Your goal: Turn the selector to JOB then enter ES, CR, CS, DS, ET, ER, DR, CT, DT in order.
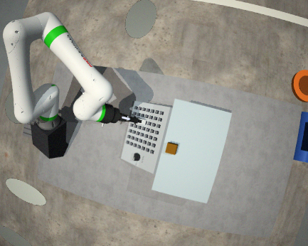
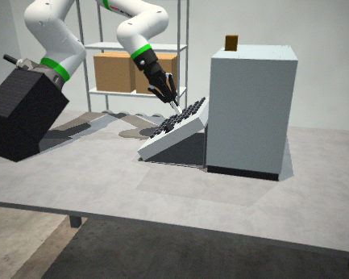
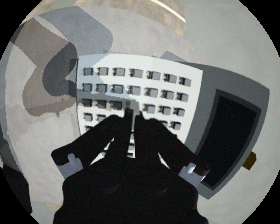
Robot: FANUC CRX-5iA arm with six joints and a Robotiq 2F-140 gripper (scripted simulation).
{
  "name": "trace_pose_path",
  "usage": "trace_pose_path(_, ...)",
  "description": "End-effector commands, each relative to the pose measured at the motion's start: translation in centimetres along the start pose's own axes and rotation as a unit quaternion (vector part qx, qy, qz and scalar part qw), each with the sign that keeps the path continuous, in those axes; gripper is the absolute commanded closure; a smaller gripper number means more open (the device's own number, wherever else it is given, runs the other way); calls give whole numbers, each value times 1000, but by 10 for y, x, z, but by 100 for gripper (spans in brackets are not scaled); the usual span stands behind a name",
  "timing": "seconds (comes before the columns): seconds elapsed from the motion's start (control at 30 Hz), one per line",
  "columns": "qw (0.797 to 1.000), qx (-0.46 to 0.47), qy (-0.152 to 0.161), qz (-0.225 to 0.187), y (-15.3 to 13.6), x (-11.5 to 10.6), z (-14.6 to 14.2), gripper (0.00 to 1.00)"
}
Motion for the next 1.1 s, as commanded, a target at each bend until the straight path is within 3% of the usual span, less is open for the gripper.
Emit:
trace_pose_path(0.0, 1000, 0, 0, 0, 0, -5, 0, 100)
trace_pose_path(0.57, 1000, 0, 0, 0, 0, -29, 0, 100)
trace_pose_path(1.07, 1000, 0, 0, 0, 2, -31, 11, 100)
Point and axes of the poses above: the point where the finger pads meet when closed, its own x axis out along the fingers, its own z axis across the jaws, y = z × x, the point moved 2 cm from there along -x, back along the fingers, and after that the axes turned 12 degrees about x, right-handed, at the moved point
